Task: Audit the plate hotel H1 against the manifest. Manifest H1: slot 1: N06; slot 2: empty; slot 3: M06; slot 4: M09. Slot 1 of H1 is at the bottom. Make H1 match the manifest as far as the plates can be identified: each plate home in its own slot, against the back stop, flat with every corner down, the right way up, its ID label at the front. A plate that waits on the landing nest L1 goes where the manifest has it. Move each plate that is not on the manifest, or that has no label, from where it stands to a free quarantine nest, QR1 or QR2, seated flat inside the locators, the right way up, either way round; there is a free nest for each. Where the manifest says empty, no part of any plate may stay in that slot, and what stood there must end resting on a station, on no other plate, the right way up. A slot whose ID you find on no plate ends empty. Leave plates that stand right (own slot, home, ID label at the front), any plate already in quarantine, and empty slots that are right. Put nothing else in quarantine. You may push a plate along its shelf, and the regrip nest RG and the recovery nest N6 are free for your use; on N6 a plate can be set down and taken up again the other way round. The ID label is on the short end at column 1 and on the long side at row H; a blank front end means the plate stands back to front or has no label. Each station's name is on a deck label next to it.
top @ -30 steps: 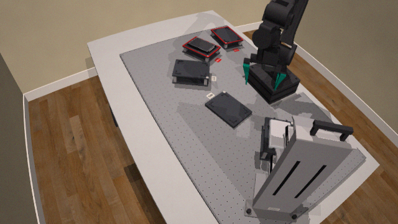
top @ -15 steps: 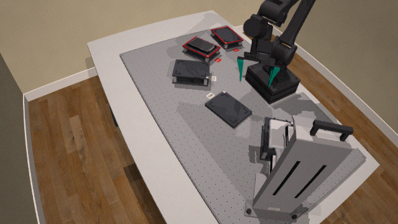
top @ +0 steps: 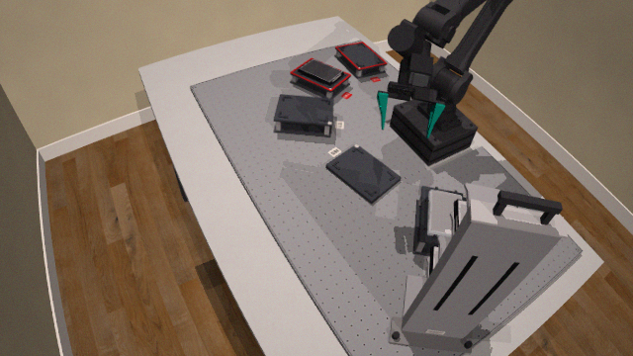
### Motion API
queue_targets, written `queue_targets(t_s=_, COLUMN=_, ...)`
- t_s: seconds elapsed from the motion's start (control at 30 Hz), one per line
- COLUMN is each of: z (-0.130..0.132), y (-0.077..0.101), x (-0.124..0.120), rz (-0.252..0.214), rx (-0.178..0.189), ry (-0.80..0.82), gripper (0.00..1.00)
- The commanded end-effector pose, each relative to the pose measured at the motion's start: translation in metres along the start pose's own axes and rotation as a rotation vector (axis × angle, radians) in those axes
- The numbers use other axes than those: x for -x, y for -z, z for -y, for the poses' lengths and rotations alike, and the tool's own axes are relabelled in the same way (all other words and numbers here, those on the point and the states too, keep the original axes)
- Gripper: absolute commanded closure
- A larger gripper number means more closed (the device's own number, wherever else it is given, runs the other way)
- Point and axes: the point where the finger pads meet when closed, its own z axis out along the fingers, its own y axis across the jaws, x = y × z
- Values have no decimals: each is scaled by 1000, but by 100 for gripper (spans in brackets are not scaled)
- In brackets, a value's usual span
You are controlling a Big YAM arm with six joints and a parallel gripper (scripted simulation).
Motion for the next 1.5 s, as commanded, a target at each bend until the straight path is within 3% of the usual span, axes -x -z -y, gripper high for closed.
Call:
queue_targets(t_s=0.0, z=8, y=7, x=13, rz=82, rx=-31, ry=1, gripper=0)
queue_targets(t_s=0.2, z=8, y=8, x=12, rz=181, rx=-30, ry=4, gripper=0)
queue_targets(t_s=0.3, z=8, y=5, x=10, rz=187, rx=-25, ry=-1, gripper=0)
queue_targets(t_s=0.53, z=12, y=11, x=9, rz=312, rx=-30, ry=9, gripper=0)
queue_targets(t_s=0.6, z=18, y=9, x=2, rz=309, rx=-25, ry=20, gripper=0)
queue_targets(t_s=0.63, z=30, y=28, x=29, rz=345, rx=-48, ry=49, gripper=0)
queue_targets(t_s=0.73, z=37, y=31, x=20, rz=330, rx=-41, ry=40, gripper=0)
queue_targets(t_s=0.77, z=35, y=25, x=6, rz=312, rx=-29, ry=25, gripper=0)
queue_targets(t_s=0.83, z=35, y=25, x=6, rz=312, rx=-29, ry=25, gripper=0)
queue_targets(t_s=0.87, z=33, y=22, x=-6, rz=301, rx=-21, ry=14, gripper=0)
queue_targets(t_s=0.93, z=48, y=37, x=13, rz=327, rx=-42, ry=41, gripper=0)
queue_targets(t_s=1.17, z=61, y=41, x=-11, rz=309, rx=-31, ry=27, gripper=0)
queue_targets(t_s=1.23, z=70, y=51, x=-5, rz=320, rx=-44, ry=44, gripper=0)
queue_targets(t_s=1.4, z=77, y=57, x=-12, rz=317, rx=-44, ry=44, gripper=0)
queue_targets(t_s=1.43, z=64, y=43, x=-39, rz=292, rx=-13, ry=4, gripper=0)
queue_targets(t_s=1.47, z=74, y=51, x=-30, rz=302, rx=-26, ry=21, gripper=0)
